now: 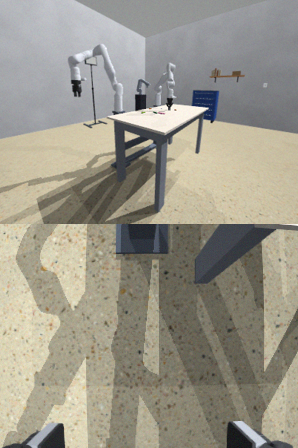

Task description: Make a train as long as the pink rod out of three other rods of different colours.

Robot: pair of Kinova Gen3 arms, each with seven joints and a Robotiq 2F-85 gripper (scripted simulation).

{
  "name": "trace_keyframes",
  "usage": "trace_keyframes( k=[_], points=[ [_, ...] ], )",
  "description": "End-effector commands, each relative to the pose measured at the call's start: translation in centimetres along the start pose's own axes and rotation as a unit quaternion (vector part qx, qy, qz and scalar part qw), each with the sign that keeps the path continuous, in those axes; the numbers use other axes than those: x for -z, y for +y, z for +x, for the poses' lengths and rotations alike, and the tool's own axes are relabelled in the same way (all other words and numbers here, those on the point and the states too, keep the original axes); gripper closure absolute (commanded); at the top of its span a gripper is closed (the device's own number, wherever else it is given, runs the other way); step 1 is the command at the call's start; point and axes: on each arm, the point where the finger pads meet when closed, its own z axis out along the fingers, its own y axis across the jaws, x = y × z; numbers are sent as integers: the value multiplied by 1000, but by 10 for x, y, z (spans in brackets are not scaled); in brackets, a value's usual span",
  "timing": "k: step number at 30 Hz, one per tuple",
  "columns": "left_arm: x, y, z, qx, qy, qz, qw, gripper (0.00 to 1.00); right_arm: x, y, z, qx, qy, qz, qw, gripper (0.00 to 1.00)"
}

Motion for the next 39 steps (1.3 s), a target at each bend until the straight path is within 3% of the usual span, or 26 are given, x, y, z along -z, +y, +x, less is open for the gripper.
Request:
trace_keyframes(
  k=[1,9,20,27,39],
  points=[
    [1,0,1,0,1,0,1000,827,1,0,0,0,-1,0,1000,2],
    [12,0,1,0,1,0,1000,827,1,0,0,0,-1,0,1000,2],
    [86,0,0,0,1,0,1000,827,1,0,0,0,-1,0,1000,2],
    [100,0,0,0,1,0,1000,827,1,0,0,0,-1,0,1000,2],
    [101,1,-2,-5,1,0,1000,827,1,0,0,0,-1,0,1000,2]
  ],
)
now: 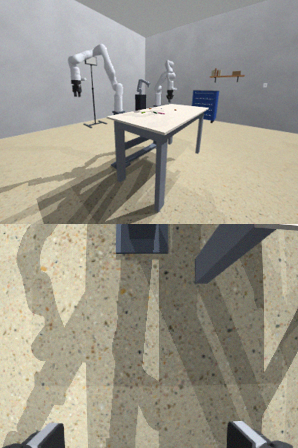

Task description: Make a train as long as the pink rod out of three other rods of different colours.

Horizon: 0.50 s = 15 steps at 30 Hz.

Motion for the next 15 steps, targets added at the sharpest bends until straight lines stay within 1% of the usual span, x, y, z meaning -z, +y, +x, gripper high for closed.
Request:
trace_keyframes(
  k=[1,2,4,8,12,15],
  points=[
    [1,2,-5,-13,1,0,1000,827,1,0,0,0,-1,0,1000,2],
    [1,4,-12,-32,1,-1,1000,827,1,0,0,0,-1,0,1000,2],
    [1,9,-34,-88,0,-1,996,827,1,0,0,0,-1,0,1000,2],
    [1,13,-58,-150,1,-1,989,827,1,0,0,0,-1,0,1000,2],
    [1,15,-84,-215,1,0,977,827,1,0,0,0,-1,0,1000,2],
    [1,16,-103,-263,1,1,965,827,1,0,0,0,-1,0,1000,2]
  ],
)
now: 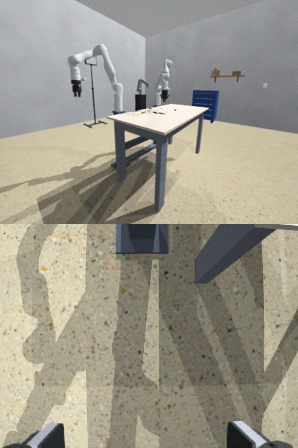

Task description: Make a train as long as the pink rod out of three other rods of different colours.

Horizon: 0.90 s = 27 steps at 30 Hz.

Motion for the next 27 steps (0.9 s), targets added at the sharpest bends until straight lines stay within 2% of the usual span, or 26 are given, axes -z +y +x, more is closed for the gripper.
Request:
trace_keyframes(
  k=[1,5,20,27],
  points=[
    [1,12,-23,-67,5,-2,998,827,1,0,0,0,-1,0,1000,2],
    [1,15,-31,-89,5,-2,996,827,1,0,0,0,-1,0,1000,2],
    [0,15,-31,-89,5,-2,996,827,1,0,0,0,-1,0,1000,2],
    [-11,16,-30,-89,5,-3,996,827,1,0,0,0,-1,0,1000,2]
  ],
)
